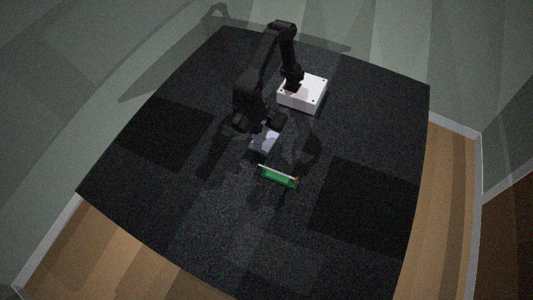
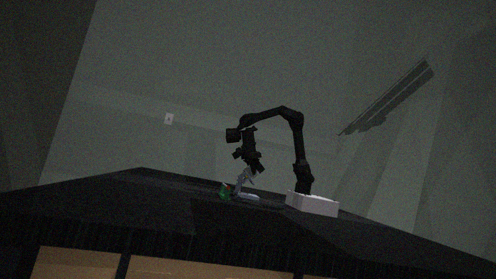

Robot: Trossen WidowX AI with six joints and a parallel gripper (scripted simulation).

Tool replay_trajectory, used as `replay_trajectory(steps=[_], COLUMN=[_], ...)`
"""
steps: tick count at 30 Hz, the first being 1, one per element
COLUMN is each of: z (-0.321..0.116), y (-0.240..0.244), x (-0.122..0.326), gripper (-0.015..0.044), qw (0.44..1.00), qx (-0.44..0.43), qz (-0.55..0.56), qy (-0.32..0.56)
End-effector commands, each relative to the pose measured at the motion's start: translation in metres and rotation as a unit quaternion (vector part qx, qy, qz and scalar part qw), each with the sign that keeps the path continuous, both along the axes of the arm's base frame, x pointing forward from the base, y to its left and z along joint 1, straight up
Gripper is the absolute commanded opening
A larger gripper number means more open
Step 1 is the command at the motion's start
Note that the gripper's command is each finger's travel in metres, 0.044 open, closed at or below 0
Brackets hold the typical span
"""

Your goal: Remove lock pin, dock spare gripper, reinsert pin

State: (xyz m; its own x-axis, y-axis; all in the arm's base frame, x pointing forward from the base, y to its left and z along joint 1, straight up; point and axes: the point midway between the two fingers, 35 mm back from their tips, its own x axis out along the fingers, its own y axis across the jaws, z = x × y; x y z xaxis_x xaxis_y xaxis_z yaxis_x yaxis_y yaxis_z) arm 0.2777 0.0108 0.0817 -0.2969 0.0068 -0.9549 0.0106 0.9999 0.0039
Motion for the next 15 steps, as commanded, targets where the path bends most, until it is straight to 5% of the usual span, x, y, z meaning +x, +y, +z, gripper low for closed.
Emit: replay_trajectory(steps=[1, 15], z=[0.0001, 0.0001], y=[0.0000, 0.0000], x=[0.0001, 0.0001], gripper=[0.0079, 0.0440], qw=[1.000, 1.000], qx=[0.000, 0.000], qz=[0.000, 0.000], qy=[-0.001, -0.001])
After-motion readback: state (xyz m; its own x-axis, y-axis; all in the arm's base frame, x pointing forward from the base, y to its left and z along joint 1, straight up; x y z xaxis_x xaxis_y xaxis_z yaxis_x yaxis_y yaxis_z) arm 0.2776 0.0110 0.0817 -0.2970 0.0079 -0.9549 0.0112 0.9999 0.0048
